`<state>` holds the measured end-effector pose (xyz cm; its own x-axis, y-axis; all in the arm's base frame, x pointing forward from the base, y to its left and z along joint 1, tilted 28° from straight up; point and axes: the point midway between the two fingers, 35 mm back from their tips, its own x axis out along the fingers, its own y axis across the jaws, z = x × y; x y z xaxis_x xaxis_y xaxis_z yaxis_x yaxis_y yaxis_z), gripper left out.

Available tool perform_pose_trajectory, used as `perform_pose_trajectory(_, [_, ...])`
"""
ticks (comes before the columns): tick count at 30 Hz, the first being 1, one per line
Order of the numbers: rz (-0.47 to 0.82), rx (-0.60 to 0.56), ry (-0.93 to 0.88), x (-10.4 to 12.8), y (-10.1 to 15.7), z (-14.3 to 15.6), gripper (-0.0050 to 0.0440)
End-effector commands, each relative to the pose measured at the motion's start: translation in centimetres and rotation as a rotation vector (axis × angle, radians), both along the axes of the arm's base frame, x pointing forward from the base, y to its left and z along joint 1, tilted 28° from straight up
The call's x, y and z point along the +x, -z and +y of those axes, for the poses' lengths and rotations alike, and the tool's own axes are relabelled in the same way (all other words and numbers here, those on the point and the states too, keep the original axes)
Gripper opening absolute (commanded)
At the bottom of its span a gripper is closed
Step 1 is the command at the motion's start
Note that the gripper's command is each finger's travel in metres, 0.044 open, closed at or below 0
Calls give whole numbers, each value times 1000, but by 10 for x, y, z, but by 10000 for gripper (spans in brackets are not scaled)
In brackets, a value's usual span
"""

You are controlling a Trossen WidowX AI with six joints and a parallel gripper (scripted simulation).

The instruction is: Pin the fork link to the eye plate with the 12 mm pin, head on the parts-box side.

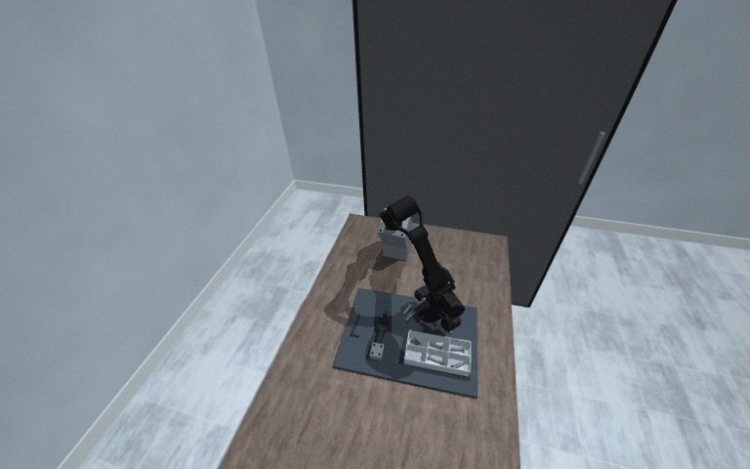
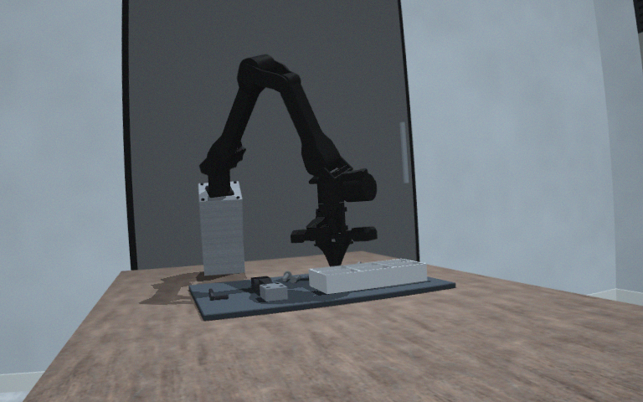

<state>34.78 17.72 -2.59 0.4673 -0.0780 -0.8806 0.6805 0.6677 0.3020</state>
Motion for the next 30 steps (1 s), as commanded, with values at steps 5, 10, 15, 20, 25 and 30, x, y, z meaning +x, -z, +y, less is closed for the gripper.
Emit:
perform_pose_trajectory(5, [7,1,-4,-3,2,-2,0])
perform_pose_trajectory(10, [7,1,-4,-5,3,-4,0])
perform_pose_trajectory(15, [7,1,-4,-6,4,-5,0])
perform_pose_trajectory(20, [7,1,-4,-7,4,-6,0])
perform_pose_trajectory(25, [7,1,-4,-8,5,-7,0])
perform_pose_trajectory(30, [7,1,-4,-9,6,-8,0])
